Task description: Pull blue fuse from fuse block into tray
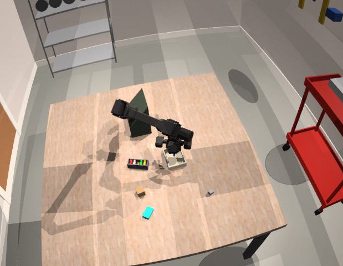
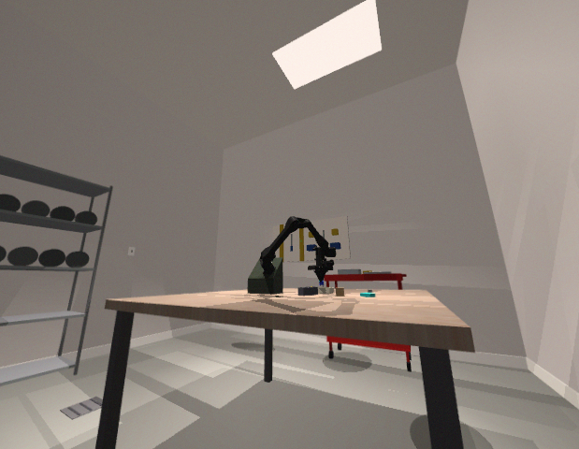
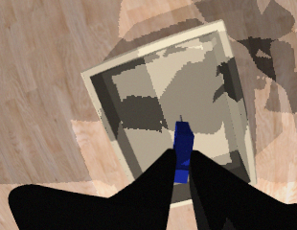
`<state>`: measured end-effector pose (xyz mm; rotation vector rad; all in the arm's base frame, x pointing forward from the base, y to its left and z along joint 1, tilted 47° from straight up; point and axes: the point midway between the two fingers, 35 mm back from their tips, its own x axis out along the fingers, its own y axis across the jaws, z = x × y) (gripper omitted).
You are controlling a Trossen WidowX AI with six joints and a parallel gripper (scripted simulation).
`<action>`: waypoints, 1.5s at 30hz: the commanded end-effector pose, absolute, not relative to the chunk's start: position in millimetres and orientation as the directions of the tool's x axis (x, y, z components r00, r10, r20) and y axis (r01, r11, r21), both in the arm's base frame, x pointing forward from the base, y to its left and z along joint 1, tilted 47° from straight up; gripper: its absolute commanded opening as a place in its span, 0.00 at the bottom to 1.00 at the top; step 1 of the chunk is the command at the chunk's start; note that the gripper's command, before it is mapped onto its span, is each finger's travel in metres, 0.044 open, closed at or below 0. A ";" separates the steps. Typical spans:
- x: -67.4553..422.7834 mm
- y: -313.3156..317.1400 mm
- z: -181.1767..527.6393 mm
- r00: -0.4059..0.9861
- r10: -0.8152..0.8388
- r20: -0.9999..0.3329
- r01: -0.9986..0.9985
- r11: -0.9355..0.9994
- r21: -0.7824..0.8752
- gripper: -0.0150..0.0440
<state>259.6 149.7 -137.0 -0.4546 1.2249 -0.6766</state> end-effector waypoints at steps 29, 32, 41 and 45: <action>252.4 172.3 -114.0 0.186 -0.691 -0.699 0.221 0.722 -0.655 0.81; 253.0 170.7 -115.1 0.188 -0.692 -0.697 0.219 0.721 -0.657 0.81; 253.0 170.7 -115.1 0.188 -0.692 -0.697 0.219 0.721 -0.657 0.81; 253.0 170.7 -115.1 0.188 -0.692 -0.697 0.219 0.721 -0.657 0.81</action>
